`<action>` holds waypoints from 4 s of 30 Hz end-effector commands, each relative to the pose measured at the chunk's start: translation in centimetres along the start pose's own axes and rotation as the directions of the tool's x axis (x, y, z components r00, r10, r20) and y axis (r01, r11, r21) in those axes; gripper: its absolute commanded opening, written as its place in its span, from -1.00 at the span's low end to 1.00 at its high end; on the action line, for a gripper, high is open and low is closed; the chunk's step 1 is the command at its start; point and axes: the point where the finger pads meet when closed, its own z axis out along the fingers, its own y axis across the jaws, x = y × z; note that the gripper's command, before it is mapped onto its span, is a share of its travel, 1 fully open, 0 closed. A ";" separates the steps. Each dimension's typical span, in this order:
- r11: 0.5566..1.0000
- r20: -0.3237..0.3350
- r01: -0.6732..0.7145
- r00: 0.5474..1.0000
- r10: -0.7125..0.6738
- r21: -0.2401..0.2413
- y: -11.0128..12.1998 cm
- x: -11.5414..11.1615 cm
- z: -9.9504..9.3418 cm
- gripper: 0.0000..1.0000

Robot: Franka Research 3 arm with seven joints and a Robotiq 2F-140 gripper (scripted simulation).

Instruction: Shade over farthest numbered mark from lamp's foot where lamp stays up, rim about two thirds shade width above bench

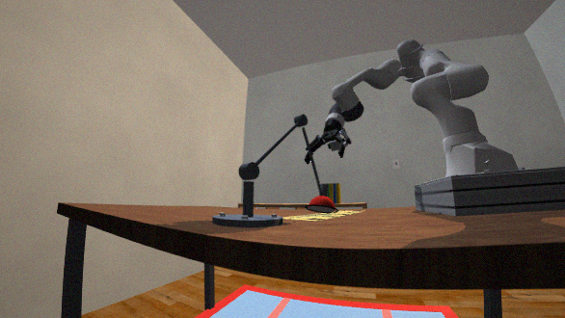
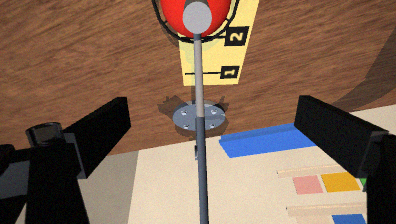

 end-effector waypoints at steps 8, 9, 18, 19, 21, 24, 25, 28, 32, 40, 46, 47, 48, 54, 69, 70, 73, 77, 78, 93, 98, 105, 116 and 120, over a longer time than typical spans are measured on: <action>1.000 0.000 0.008 1.000 -0.008 0.007 -0.3 0.0 2.4 1.00; 1.000 0.000 0.009 1.000 -0.009 0.006 -0.2 0.0 2.7 1.00; 1.000 0.000 0.013 1.000 -0.013 0.000 0.0 0.0 4.4 1.00; 1.000 0.000 0.014 1.000 -0.014 -0.001 0.0 0.0 4.7 1.00; 1.000 0.000 0.014 1.000 -0.014 -0.002 0.1 0.0 5.2 1.00; 1.000 0.001 0.014 1.000 -0.014 -0.005 0.1 0.0 6.0 1.00; 1.000 0.001 0.015 1.000 -0.015 -0.005 0.2 -0.1 6.2 1.00; 1.000 0.002 0.015 1.000 -0.015 -0.008 0.2 -0.1 7.0 1.00; 1.000 0.002 0.015 1.000 -0.015 -0.009 0.3 -0.1 7.5 1.00; 1.000 0.001 0.019 1.000 -0.019 0.008 -0.4 0.0 7.7 1.00; 1.000 -0.001 0.022 1.000 -0.022 0.021 -1.0 0.0 7.8 1.00; 0.999 -0.001 0.022 1.000 -0.022 0.024 -1.1 0.0 7.8 1.00; 0.999 -0.001 0.022 1.000 -0.022 0.024 -1.1 0.0 7.8 1.00; 1.000 0.000 0.018 1.000 -0.018 0.019 -0.9 0.0 7.8 -0.80; 1.000 0.002 0.011 1.000 -0.011 0.012 -0.6 0.0 7.9 -0.80; 1.000 0.002 0.011 1.000 -0.011 0.012 -0.6 0.0 7.8 -0.80; 1.000 0.002 0.011 1.000 -0.011 0.013 -0.7 0.0 7.8 -0.80; 1.000 0.002 0.011 1.000 -0.012 0.014 -0.7 0.0 7.8 -0.80; 1.000 0.002 0.012 1.000 -0.012 0.014 -0.7 0.0 7.8 -0.80; 1.000 0.000 0.014 1.000 -0.014 0.024 -0.8 -2.9 7.9 -0.80; 0.999 -0.001 0.015 1.000 -0.015 0.029 -0.8 -4.4 8.0 -0.80; 0.999 -0.001 0.016 1.000 -0.016 0.028 -0.8 -5.9 8.3 -0.80; 0.999 -0.001 0.017 1.000 -0.017 0.027 -0.8 -9.0 8.8 -0.80; 0.999 -0.001 0.017 1.000 -0.017 0.027 -0.8 -9.1 8.8 -0.80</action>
